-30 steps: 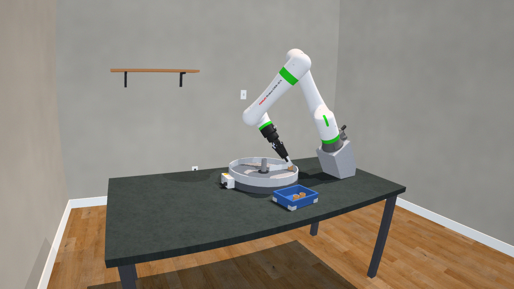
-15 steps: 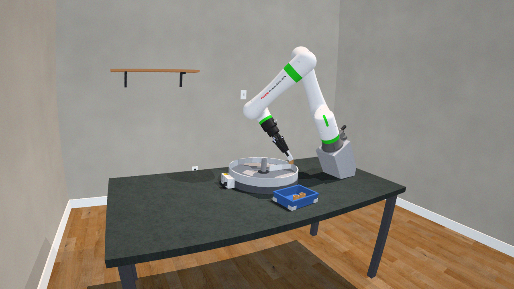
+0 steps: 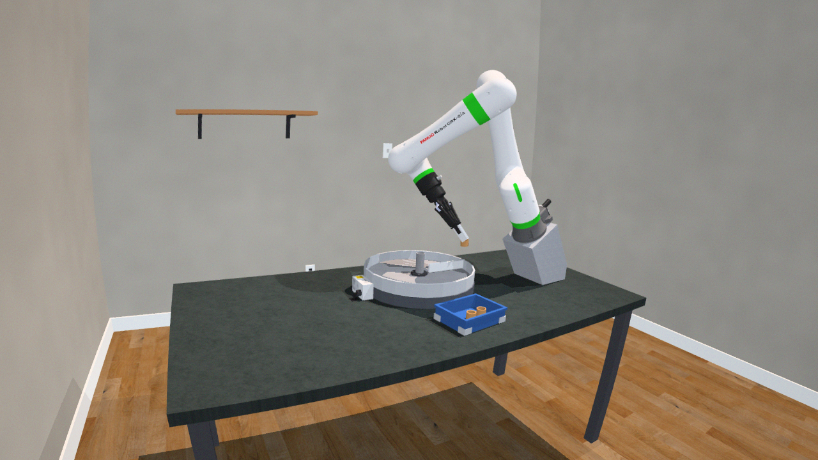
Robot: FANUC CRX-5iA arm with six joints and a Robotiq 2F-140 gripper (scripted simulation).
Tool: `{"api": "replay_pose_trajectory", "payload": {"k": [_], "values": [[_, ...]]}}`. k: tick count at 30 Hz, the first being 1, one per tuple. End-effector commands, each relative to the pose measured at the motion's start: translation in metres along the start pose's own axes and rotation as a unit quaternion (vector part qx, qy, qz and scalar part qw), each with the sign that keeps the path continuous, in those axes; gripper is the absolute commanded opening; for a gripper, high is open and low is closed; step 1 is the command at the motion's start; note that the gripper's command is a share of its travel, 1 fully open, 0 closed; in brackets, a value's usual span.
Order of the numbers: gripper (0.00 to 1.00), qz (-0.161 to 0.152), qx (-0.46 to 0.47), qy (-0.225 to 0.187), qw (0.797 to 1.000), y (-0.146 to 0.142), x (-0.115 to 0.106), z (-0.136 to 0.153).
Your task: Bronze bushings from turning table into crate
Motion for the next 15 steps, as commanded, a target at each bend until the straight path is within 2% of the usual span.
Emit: {"api": "replay_pose_trajectory", "payload": {"k": [1, 15], "values": [[0.00, 0.000, 0.000, 0.000, 1.000, -0.0004, -0.0055, 0.0043], [0.00, 0.000, 0.000, 0.000, 1.000, -0.0007, -0.0105, 0.0085]]}}
Point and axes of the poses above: the point where the finger pads meet when closed, its own x axis out along the fingers, its own y axis across the jaws, z = x × y, the point moved 4 cm from there along -x, back along the fingers, and after that the axes turned 5 degrees about -x, right-handed, at the moved point
